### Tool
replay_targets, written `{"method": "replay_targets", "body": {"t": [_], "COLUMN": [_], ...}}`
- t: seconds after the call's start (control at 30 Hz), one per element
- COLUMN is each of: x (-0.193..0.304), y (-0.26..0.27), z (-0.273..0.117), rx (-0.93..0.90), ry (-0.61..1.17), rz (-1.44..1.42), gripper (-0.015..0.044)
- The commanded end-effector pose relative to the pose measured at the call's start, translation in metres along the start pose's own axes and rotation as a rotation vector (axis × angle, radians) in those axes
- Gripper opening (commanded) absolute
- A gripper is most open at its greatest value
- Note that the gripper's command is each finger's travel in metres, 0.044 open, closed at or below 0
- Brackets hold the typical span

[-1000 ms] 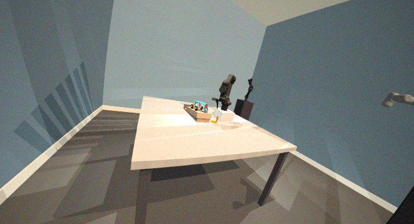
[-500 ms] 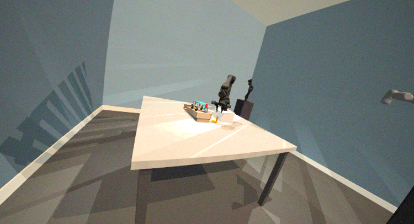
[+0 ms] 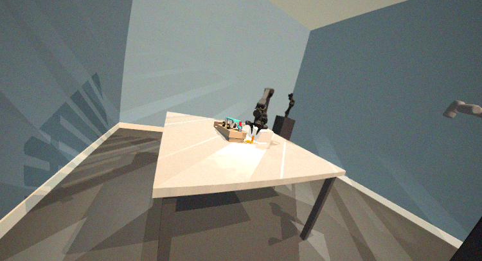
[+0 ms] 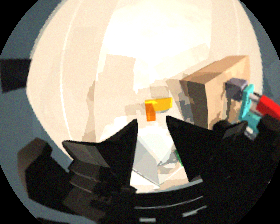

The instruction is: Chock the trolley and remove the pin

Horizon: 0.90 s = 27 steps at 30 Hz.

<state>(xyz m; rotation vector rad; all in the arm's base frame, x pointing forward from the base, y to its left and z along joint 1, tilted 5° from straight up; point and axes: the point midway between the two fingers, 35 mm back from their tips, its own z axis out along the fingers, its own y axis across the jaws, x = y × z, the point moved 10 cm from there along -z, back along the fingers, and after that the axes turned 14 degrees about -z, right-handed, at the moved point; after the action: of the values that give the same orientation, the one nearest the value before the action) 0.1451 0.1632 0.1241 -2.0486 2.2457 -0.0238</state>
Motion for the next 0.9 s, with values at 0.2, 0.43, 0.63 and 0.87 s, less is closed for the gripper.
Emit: {"method": "replay_targets", "body": {"t": [0.2,0.43,0.63,0.87], "x": [0.001,0.001,0.001,0.001], "y": [0.0,0.0,0.0,0.0], "z": [0.016,0.027,0.03,0.042], "rx": [0.001,0.001,0.001,0.001], "ry": [0.005,0.005,0.005,0.006], "rz": [-0.003,-0.003,-0.003,-0.003], "gripper": [0.019,0.019,0.019,0.019]}}
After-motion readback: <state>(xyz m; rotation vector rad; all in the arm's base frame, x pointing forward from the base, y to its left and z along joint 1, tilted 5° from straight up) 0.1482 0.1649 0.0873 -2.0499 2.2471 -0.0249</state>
